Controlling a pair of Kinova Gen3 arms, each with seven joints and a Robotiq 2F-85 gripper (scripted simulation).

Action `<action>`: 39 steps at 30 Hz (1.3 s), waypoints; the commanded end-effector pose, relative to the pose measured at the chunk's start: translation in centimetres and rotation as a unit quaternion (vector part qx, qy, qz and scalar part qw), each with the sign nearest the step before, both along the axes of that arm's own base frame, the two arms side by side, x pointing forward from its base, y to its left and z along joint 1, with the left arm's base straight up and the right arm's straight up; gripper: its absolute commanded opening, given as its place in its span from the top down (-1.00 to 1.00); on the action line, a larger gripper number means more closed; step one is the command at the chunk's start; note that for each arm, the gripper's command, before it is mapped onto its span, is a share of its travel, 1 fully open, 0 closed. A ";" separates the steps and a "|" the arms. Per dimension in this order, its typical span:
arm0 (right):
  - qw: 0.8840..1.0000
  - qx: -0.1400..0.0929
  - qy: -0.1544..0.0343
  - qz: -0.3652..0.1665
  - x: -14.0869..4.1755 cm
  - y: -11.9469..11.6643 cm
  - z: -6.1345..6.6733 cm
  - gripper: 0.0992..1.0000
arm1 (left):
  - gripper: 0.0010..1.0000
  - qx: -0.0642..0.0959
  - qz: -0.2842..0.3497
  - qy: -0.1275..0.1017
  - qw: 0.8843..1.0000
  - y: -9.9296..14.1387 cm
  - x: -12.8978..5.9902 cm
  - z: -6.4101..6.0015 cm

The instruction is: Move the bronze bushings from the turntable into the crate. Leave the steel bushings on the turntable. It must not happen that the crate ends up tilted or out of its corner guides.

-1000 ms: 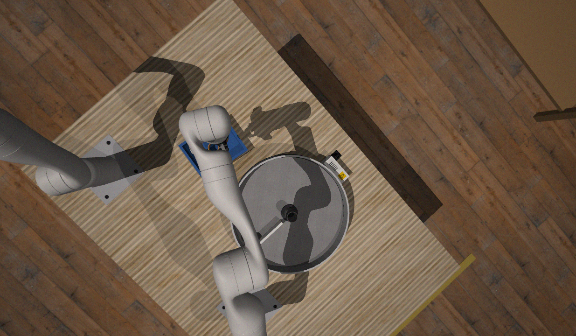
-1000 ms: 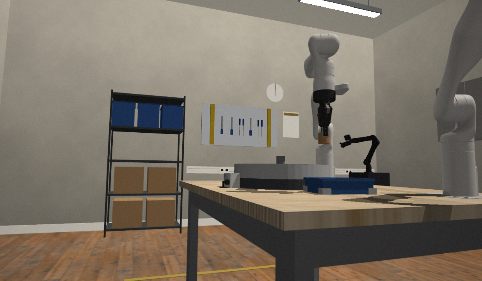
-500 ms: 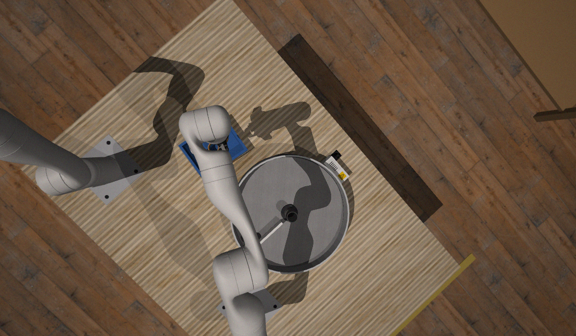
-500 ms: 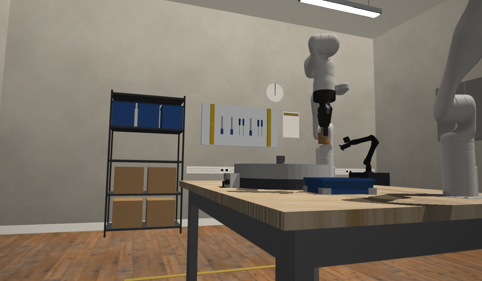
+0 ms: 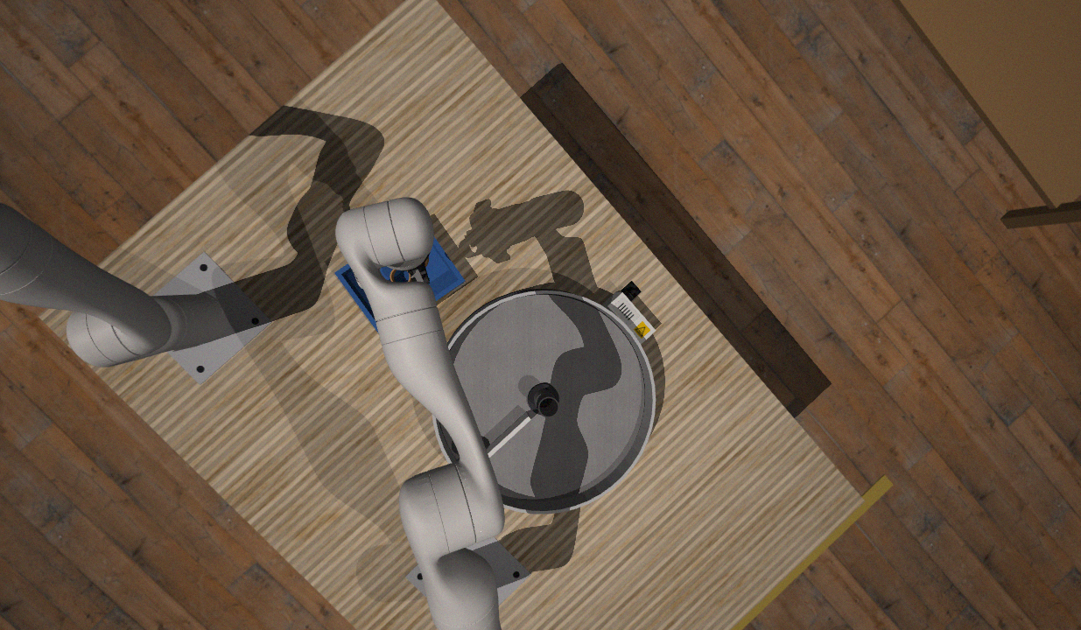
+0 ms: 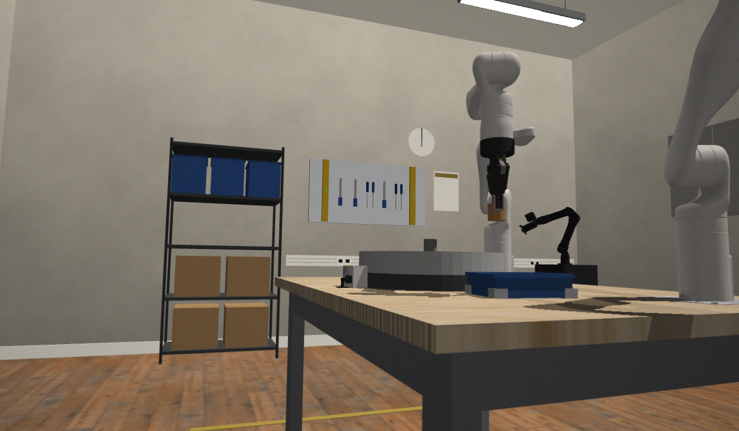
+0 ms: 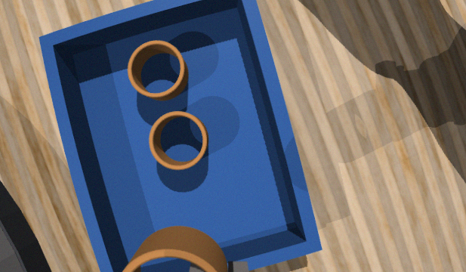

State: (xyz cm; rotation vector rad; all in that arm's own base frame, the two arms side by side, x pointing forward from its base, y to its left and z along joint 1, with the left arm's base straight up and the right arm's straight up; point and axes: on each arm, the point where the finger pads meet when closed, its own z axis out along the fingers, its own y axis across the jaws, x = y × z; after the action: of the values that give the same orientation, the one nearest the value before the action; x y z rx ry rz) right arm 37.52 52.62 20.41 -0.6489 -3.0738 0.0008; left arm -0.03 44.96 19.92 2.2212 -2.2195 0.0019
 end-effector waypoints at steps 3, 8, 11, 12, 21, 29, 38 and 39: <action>1.000 0.001 -0.001 0.000 0.0 0.0 0.2 1.00 | -1.00 0.001 0.000 0.000 1.000 0.0 0.0 0.1; 1.000 0.001 -0.001 0.000 0.0 0.0 -0.2 1.00 | -1.00 0.001 0.000 0.000 1.000 0.0 0.0 0.1; 1.000 0.001 -0.001 0.000 0.0 0.0 -0.4 1.00 | -1.00 0.001 0.000 0.000 1.000 0.0 0.0 0.1; 1.000 0.001 -0.001 0.000 0.0 0.0 -0.7 1.00 | -1.00 0.001 0.000 0.000 1.000 0.0 0.0 0.1; 1.000 0.001 -0.001 0.000 0.0 0.0 -5.1 1.00 | -1.00 0.001 0.000 0.000 1.000 0.0 0.0 0.1; 1.000 0.001 -0.001 0.000 0.0 0.1 -8.7 1.00 | -1.00 0.001 0.000 0.000 1.000 0.0 0.0 0.1; 1.000 0.001 -0.001 0.000 0.0 0.1 -11.1 1.00 | -1.00 0.001 0.000 0.000 1.000 0.0 0.0 0.1; 1.000 0.001 -0.001 0.000 0.0 0.1 -11.1 1.00 | -1.00 0.001 0.000 0.000 1.000 0.0 0.0 0.1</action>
State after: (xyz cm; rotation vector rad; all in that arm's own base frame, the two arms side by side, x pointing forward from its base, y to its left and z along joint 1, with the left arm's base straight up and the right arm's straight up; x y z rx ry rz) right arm 37.51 52.61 9.27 -0.6489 -3.0737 0.0012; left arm -0.03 44.96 19.92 2.2212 -2.2195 0.0019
